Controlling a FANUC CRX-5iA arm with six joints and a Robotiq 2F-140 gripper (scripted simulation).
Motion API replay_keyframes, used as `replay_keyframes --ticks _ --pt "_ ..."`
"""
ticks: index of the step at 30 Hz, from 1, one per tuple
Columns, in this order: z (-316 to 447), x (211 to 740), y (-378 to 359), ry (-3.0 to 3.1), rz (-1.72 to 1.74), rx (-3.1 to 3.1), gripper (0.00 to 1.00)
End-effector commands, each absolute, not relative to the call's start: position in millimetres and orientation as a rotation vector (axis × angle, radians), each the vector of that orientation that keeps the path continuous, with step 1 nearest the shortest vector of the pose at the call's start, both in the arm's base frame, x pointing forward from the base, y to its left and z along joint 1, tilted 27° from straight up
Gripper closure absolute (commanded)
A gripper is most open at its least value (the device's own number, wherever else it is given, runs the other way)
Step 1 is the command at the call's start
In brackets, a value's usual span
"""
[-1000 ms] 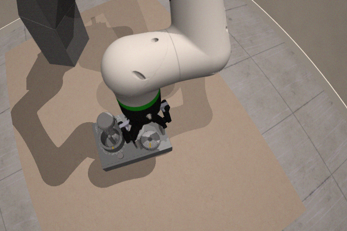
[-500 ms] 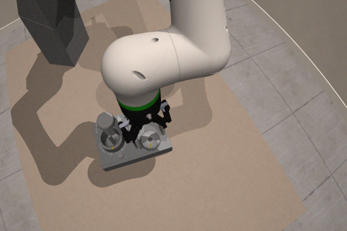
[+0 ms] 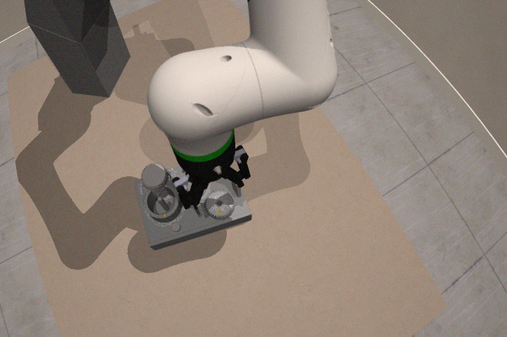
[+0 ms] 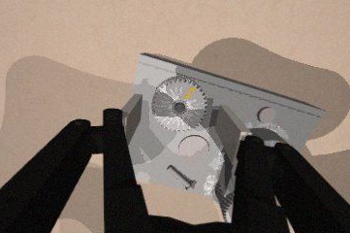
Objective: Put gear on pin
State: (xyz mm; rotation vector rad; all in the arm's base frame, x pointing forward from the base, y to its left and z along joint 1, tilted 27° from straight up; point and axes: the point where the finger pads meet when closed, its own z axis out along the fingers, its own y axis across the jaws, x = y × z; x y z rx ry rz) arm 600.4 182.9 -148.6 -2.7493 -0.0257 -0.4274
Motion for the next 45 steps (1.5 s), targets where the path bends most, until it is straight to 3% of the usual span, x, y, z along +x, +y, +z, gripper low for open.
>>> replay_keyframes --ticks 1,45 --pt "-149 601 183 -0.026 -0.428 -2.749 0.47" --pt "-176 610 194 -0.026 -0.428 -2.749 0.47"
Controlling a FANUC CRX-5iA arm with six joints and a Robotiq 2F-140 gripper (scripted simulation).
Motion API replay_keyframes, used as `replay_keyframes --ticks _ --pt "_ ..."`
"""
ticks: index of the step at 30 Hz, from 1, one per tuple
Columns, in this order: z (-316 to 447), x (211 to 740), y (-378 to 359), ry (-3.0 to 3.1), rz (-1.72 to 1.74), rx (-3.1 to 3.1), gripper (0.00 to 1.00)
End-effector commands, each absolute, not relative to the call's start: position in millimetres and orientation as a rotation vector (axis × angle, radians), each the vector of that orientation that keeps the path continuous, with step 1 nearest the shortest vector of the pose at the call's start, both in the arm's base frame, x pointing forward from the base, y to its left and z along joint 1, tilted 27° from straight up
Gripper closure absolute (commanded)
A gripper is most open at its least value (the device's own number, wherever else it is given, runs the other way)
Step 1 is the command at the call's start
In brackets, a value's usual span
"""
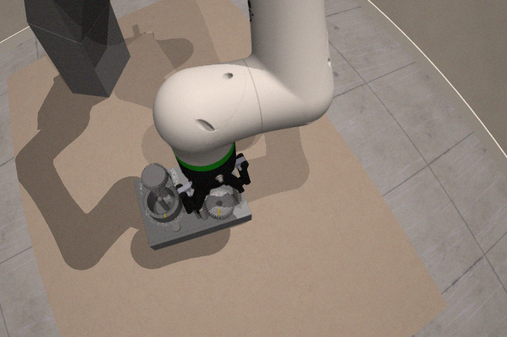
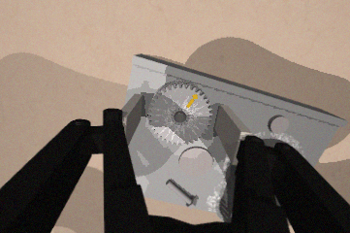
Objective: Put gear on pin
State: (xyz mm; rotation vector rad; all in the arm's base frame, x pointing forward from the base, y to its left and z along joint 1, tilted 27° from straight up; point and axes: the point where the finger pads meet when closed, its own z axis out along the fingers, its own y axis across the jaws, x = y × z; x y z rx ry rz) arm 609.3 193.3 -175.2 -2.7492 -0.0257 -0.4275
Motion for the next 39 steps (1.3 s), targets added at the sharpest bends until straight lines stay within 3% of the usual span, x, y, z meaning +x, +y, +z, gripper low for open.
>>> replay_keyframes --ticks 1,39 --pt "-176.9 610.0 193.9 -0.026 -0.428 -2.749 0.47" --pt "-180.1 611.1 195.1 -0.026 -0.428 -2.749 0.47"
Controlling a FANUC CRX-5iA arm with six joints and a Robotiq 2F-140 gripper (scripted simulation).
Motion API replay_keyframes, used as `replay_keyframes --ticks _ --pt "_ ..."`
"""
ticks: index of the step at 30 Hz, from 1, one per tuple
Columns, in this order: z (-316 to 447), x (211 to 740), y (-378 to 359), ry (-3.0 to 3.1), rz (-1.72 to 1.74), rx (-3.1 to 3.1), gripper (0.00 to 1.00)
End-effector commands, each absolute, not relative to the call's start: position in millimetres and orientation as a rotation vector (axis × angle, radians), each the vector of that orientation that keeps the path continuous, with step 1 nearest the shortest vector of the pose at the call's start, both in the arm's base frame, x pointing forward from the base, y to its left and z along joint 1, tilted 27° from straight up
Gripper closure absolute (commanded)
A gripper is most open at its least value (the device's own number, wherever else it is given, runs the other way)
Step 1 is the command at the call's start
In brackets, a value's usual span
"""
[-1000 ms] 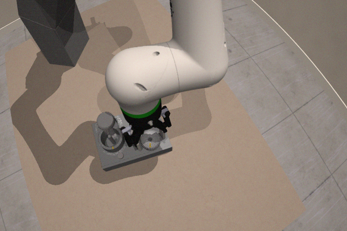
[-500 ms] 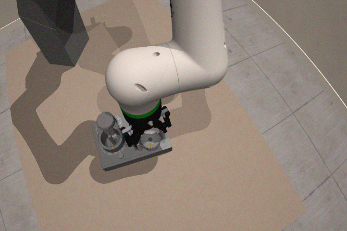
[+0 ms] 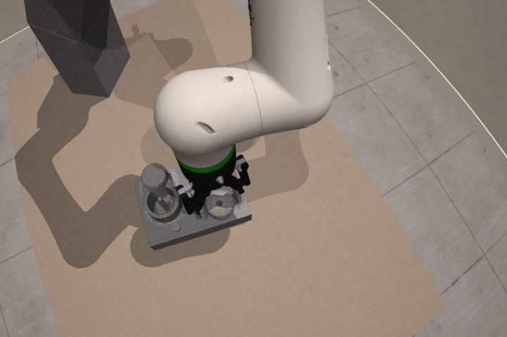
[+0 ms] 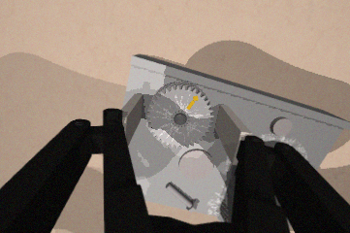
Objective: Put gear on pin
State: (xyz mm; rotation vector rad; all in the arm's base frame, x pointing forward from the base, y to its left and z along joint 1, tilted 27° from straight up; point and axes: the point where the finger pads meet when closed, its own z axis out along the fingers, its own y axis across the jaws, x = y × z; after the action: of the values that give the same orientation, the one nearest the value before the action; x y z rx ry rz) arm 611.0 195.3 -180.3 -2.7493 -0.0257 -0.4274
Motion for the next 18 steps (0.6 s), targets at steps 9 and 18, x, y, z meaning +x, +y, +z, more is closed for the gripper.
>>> replay_keyframes --ticks 9,18 --pt "-180.1 611.1 195.1 -0.026 -0.428 -2.749 0.47" --pt "-180.1 611.1 195.1 -0.026 -0.428 -2.749 1.0"
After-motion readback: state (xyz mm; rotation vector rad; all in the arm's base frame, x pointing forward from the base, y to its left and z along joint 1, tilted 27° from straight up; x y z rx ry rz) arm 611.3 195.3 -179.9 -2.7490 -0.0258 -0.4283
